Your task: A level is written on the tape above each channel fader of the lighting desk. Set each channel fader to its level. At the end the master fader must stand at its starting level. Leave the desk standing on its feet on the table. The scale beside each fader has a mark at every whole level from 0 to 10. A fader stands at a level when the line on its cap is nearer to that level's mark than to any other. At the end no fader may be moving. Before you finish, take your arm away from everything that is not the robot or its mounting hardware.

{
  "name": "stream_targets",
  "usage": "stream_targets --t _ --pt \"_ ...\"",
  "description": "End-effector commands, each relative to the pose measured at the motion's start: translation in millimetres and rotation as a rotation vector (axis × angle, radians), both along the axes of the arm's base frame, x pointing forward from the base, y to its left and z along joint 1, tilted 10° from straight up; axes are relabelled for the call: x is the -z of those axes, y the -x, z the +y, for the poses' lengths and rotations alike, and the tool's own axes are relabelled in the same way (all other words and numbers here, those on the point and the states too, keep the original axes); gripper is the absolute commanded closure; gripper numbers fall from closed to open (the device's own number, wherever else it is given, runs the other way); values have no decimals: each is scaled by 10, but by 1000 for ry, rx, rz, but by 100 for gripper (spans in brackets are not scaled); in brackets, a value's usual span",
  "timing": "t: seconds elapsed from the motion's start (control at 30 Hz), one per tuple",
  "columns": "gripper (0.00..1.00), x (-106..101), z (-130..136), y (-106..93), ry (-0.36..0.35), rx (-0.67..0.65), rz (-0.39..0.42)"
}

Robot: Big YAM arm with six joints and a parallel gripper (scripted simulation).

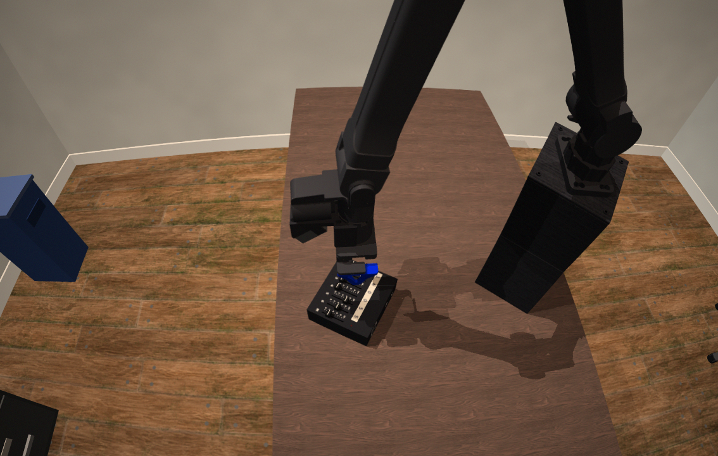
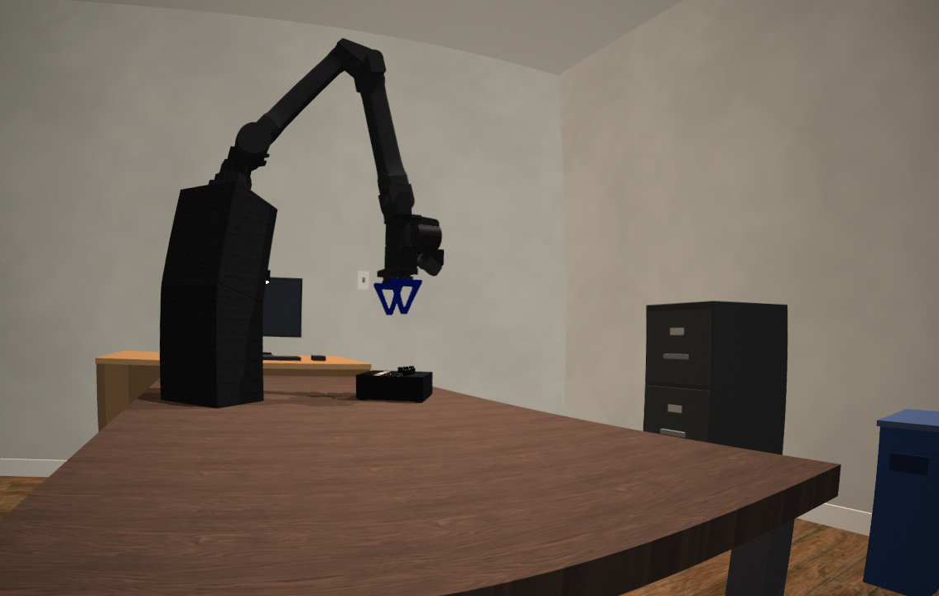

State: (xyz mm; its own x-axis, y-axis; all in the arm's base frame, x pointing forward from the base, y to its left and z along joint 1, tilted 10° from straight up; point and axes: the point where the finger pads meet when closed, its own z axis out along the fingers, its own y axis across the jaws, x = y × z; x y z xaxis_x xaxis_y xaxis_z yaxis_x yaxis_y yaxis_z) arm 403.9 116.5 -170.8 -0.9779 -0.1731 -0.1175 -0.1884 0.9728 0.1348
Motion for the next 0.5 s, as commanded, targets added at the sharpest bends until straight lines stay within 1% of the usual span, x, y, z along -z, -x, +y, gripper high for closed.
stream_targets --t 0.0,0.07,0.13,0.2,0.23,0.33,0.47 --pt "0 -120 7 -98 -7 26 -26" --pt "0 -165 -32 -146 -7 -1 -33" --pt "0 -165 -32 -146 -7 -1 -33" --pt "0 -221 -32 -230 -11 -32 -47" --pt "0 -246 -40 -240 -11 -54 -49" --pt "0 -353 -79 -283 -11 -152 -59" --pt "0 -580 -163 -358 -12 -350 -82"
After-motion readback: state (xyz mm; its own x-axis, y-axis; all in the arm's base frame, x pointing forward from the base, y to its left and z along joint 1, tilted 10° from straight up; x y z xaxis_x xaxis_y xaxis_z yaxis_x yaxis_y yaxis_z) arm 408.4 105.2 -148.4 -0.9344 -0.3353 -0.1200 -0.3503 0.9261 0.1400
